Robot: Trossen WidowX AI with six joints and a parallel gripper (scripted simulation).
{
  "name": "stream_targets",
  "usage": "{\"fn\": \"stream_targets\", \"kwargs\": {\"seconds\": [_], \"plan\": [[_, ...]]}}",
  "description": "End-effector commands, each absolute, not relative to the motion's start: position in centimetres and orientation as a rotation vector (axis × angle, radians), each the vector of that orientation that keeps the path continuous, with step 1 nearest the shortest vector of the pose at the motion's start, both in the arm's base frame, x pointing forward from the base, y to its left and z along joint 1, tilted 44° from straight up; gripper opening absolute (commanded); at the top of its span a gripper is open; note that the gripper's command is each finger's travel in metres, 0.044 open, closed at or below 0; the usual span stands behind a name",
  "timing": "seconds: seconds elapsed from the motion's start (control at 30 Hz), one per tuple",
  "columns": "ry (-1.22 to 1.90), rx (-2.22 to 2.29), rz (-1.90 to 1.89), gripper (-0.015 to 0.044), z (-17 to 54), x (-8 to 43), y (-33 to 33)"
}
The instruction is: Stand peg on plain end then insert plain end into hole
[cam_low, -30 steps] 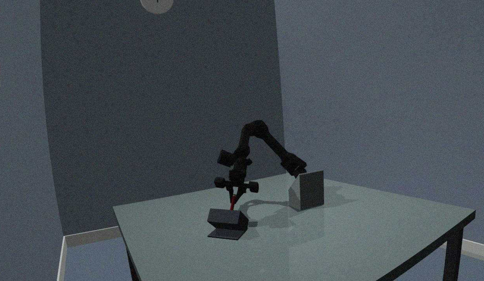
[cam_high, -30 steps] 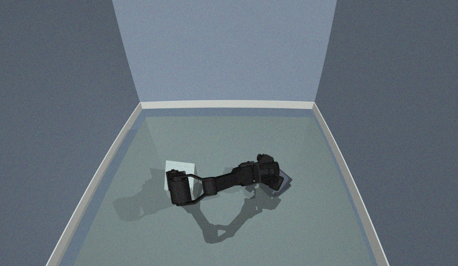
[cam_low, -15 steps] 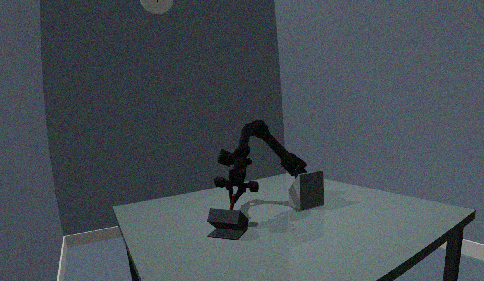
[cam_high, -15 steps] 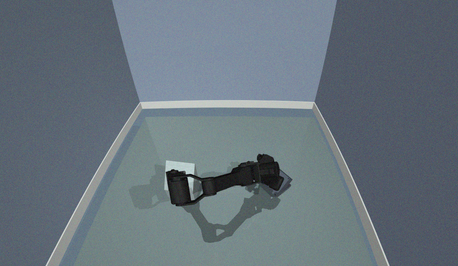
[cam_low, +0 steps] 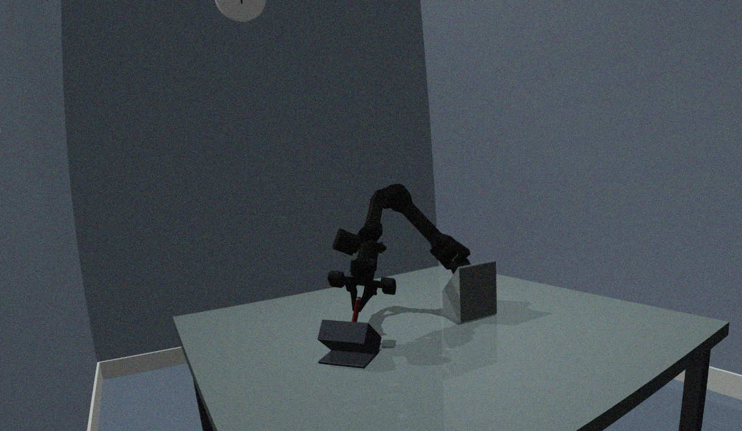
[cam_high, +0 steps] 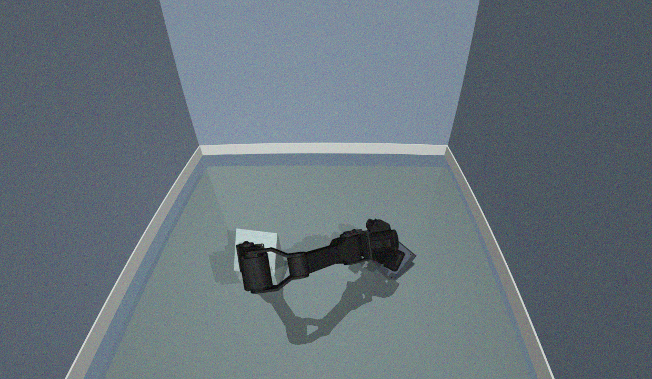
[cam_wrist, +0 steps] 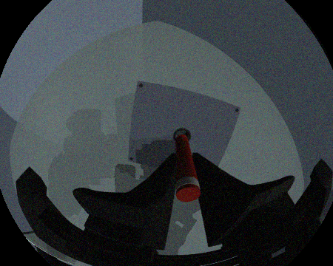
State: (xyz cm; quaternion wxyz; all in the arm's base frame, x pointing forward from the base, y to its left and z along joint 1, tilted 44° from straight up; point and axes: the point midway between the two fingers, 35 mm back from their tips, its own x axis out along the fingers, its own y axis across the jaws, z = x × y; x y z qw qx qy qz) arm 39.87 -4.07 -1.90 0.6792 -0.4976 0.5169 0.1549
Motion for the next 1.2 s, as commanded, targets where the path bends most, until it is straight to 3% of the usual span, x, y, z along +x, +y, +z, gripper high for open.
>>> {"fn": "stream_targets", "kwargs": {"seconds": [0.0,1.17], "plan": [[1.159,-1.116,0.344,0.0,-1.8,40.1,-4.1],[1.159,-1.117,0.343,0.0,-3.7,41.1,-4.7]]}}
